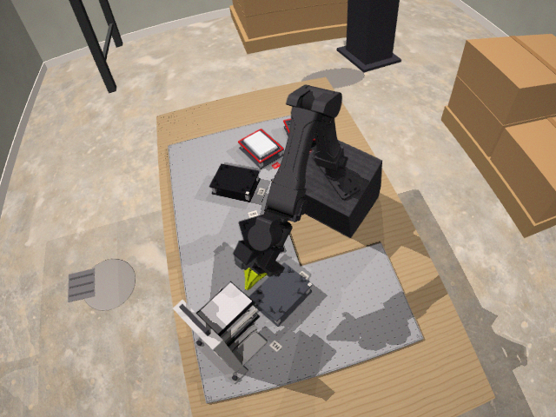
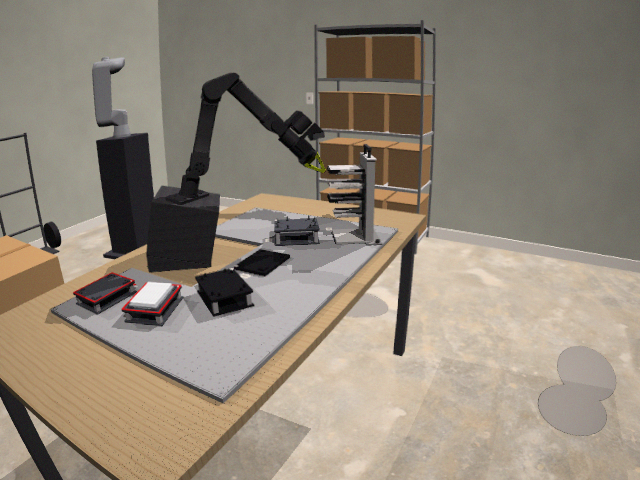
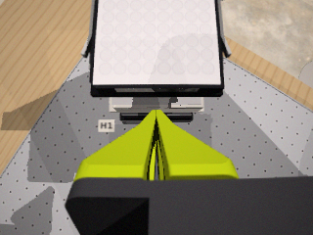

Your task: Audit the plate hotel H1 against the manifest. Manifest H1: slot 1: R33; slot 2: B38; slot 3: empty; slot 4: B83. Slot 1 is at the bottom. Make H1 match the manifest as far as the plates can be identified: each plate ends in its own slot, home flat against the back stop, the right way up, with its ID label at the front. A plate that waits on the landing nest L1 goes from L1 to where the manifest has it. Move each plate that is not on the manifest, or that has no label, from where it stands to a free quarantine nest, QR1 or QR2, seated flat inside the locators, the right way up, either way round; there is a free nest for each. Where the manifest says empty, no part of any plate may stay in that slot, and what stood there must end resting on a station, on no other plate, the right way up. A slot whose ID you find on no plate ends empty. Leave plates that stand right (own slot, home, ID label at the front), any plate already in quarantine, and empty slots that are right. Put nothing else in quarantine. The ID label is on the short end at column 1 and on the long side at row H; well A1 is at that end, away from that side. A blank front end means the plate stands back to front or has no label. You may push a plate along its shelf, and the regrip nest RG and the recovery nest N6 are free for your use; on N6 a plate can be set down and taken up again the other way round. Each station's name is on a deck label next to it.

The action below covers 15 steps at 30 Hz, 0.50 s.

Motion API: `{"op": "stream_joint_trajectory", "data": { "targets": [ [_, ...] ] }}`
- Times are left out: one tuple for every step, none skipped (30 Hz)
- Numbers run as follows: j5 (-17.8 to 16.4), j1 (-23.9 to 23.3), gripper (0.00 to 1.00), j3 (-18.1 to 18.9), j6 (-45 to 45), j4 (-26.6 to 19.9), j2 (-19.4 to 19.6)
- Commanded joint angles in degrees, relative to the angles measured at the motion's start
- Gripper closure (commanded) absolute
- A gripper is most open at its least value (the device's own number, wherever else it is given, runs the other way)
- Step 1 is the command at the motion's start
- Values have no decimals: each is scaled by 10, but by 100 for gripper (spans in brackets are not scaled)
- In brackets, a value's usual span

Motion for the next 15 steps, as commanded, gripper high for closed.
{"op": "stream_joint_trajectory", "data": {
  "targets": [
    [7, 9, 100, -17, 4, 6, -23],
    [8, 9, 100, -21, 5, 6, -27],
    [9, 10, 100, -25, 5, 7, -30],
    [10, 11, 100, -29, 6, 8, -33],
    [10, 12, 100, -32, 6, 8, -36],
    [11, 13, 100, -36, 7, 9, -39],
    [12, 14, 100, -40, 7, 9, -42],
    [13, 15, 100, -44, 8, 9, -45],
    [13, 16, 100, -48, 8, 10, -49],
    [14, 17, 100, -51, 9, 10, -52],
    [15, 17, 100, -55, 9, 10, -55],
    [16, 18, 100, -59, 10, 11, -58],
    [17, 19, 100, -63, 11, 11, -61],
    [17, 19, 100, -63, 11, 11, -61],
    [17, 19, 100, -63, 11, 11, -61]
  ]
}}
